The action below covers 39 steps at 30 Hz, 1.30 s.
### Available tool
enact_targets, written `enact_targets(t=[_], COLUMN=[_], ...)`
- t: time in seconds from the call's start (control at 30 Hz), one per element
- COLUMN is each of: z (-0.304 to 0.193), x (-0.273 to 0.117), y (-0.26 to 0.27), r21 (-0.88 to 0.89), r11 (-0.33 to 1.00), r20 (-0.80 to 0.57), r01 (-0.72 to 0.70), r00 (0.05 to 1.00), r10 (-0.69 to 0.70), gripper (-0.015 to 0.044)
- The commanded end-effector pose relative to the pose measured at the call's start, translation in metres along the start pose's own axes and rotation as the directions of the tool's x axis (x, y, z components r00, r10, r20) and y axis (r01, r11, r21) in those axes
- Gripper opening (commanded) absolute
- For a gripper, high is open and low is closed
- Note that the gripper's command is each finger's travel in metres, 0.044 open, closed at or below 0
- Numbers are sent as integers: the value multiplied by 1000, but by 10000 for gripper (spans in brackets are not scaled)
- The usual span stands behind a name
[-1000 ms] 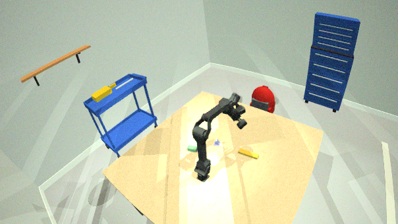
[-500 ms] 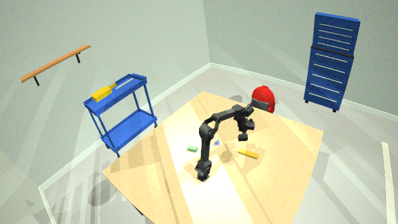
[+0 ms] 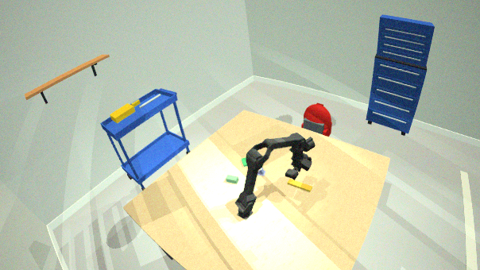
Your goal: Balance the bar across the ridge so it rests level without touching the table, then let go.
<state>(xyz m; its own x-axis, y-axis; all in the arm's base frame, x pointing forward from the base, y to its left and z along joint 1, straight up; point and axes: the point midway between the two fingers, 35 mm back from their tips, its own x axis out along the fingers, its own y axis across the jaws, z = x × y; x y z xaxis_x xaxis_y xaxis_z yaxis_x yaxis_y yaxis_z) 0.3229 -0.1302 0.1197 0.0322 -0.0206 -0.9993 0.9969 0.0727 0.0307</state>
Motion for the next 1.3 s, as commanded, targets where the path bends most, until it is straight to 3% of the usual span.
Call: enact_targets(t=[0.0,0.2,1.27], z=[-1,-1,-2], x=[11,43,70], y=[0,-1,-1], r21=[10,10,10], r11=[1000,1000,1000], r20=[-10,-10,-10], r01=[4,4,4], r00=[1000,1000,1000], r10=[-4,-4,-4], gripper=[315,315,315])
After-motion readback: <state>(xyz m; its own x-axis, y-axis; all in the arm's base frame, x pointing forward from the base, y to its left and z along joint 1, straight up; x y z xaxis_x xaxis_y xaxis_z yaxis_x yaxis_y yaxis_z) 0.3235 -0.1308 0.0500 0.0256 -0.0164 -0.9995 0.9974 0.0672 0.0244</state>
